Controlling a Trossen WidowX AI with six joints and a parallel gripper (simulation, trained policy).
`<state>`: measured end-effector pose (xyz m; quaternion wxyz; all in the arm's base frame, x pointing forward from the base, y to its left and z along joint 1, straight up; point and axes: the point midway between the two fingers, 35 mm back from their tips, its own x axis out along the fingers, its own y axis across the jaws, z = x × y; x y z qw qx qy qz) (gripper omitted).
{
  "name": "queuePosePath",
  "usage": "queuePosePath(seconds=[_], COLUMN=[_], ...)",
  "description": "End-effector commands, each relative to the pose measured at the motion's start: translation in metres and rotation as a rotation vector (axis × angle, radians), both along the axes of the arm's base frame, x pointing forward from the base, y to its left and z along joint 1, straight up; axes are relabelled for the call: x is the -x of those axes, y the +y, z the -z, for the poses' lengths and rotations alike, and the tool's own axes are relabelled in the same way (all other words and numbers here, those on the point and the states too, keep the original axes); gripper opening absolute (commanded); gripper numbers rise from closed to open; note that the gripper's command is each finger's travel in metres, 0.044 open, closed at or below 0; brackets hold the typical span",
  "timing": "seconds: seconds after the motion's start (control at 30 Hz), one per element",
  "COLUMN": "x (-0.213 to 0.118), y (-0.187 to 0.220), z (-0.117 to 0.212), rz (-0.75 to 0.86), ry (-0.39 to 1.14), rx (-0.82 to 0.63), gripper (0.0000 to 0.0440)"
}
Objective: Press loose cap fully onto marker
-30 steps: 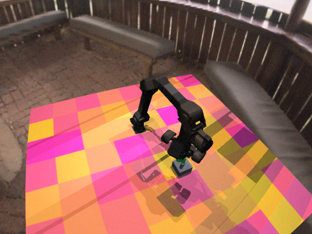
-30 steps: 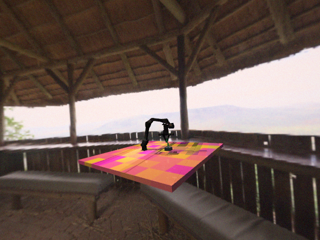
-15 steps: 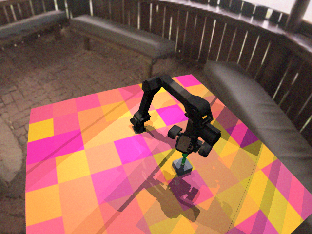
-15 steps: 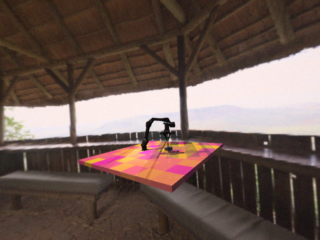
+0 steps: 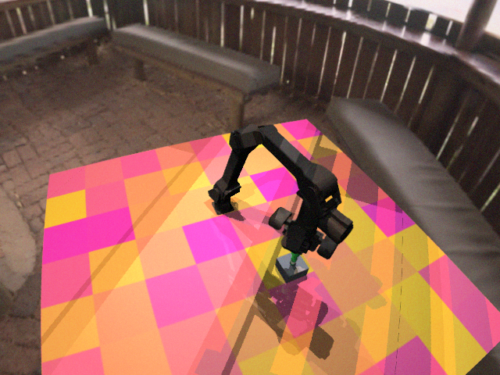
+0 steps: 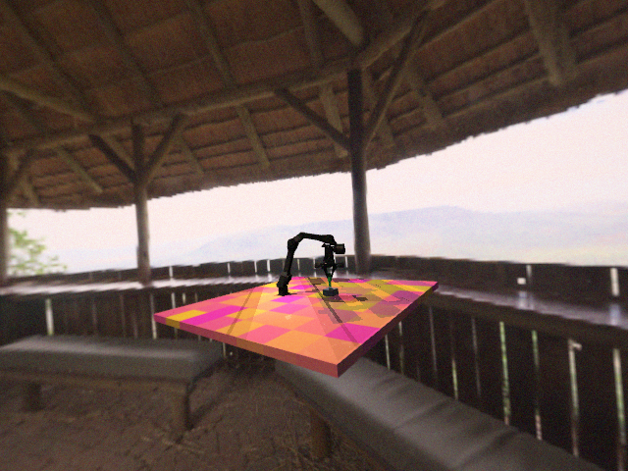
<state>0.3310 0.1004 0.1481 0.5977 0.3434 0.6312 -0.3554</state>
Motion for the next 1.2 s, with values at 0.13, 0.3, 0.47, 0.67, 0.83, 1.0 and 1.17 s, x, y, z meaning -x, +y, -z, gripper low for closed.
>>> queuePosePath(seconds=[0.13, 0.3, 0.47, 0.67, 0.83, 1.0, 1.17], x=[0.005, 0.006, 0.011, 0.02, 0.022, 0.019, 0.015], y=[-0.002, -0.004, -0.006, -0.007, -0.006, -0.005, -0.005], z=[0.029, 0.042, 0.046, 0.044, 0.043, 0.036, 0.018], rz=[-0.027, -0.047, -0.055, -0.065, -0.071, -0.074, -0.075], ry=[0.062, 0.077, 0.095, 0.117, 0.103, 0.057, 0.009], rx=[0.004, 0.013, 0.017, 0.006, -0.007, -0.022, -0.034], gripper=[0.0027, 0.008, 0.0175, 0.0262, 0.0381, 0.044, 0.044])
